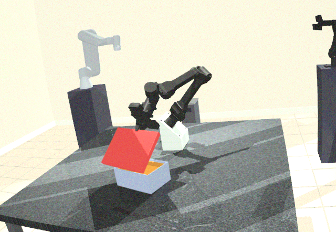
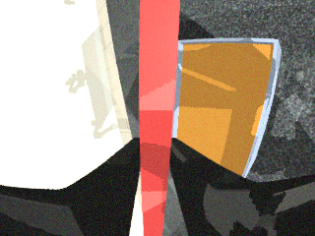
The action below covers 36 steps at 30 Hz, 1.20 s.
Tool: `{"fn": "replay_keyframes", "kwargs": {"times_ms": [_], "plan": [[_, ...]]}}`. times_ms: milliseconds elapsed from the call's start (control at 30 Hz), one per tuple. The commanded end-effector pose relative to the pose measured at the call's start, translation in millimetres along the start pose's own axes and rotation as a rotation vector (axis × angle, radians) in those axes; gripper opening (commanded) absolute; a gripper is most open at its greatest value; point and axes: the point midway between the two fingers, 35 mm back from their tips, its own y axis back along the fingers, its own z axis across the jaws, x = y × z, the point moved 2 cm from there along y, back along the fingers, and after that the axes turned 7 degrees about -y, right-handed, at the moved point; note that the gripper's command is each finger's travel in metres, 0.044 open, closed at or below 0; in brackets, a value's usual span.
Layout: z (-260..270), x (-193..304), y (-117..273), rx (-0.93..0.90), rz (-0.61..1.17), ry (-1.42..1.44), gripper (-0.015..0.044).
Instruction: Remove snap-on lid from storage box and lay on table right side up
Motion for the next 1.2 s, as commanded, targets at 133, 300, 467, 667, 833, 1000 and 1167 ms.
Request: {"fn": "replay_keyframes", "kwargs": {"times_ms": [133, 300, 467, 667, 833, 1000, 1167], "plan": [[0.8, -18.2, 1.4, -0.004, -0.002, 0.002, 0.0], [1.2, -28.3, 2.4, -0.004, -0.003, 0.002, 0.0], [1.6, -38.3, 3.5, -0.004, -0.003, 0.002, 0.0], [2.1, -50.3, 4.8, -0.004, -0.003, 0.003, 0.0], [2.5, -60.3, 5.8, -0.004, -0.004, 0.003, 0.0], [3.0, -70.3, 6.9, -0.004, -0.004, 0.003, 0.0], [3.4, -80.4, 8.0, -0.004, -0.005, 0.004, 0.0]]}}
